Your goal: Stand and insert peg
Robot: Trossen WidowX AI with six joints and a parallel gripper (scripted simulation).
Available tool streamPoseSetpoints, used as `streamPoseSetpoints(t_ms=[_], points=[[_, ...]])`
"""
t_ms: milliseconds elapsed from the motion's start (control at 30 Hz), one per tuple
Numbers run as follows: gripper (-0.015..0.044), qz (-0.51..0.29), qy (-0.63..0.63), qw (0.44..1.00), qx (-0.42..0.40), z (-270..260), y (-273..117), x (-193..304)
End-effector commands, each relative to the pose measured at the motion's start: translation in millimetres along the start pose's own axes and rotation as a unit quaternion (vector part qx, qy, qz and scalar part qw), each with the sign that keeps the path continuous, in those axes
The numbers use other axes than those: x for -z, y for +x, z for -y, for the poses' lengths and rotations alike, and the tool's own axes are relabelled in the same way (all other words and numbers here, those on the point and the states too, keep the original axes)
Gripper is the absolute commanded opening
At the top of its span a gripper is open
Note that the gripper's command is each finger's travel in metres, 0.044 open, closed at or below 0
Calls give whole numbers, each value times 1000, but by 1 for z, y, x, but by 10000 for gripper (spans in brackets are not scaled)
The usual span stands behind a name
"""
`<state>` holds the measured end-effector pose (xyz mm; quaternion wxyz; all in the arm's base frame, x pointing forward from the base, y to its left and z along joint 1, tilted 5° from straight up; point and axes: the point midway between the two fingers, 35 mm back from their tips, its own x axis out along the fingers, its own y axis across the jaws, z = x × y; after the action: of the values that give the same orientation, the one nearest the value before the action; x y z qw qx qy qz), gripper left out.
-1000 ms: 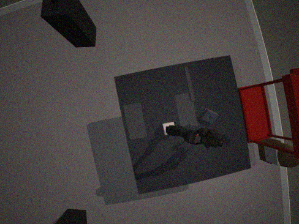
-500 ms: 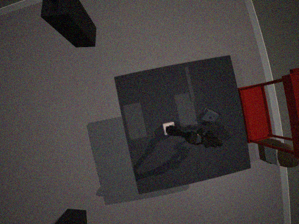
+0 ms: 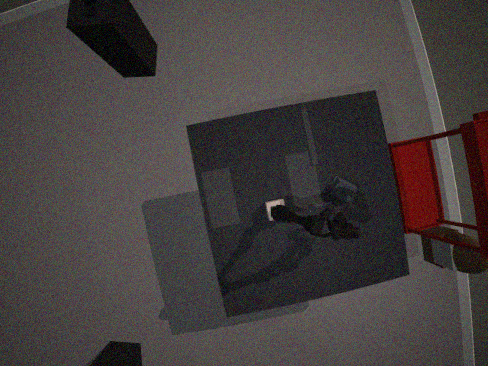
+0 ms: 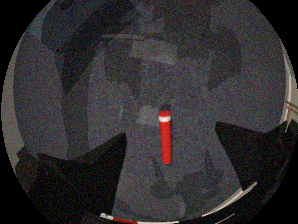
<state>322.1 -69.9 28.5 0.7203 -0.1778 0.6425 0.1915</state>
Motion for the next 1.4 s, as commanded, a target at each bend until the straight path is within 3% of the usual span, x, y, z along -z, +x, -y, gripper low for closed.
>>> streamPoseSetpoints(t_ms=[0, 667, 1067, 1367], points=[[440, -7, 2, 1000, -5, -3, 11, 3], [440, -7, 2, 1000, -5, -5, 40, 6], [125, -7, 2, 1000, -5, -5, 40, 6], [110, -7, 2, 1000, -5, -5, 40, 6]])
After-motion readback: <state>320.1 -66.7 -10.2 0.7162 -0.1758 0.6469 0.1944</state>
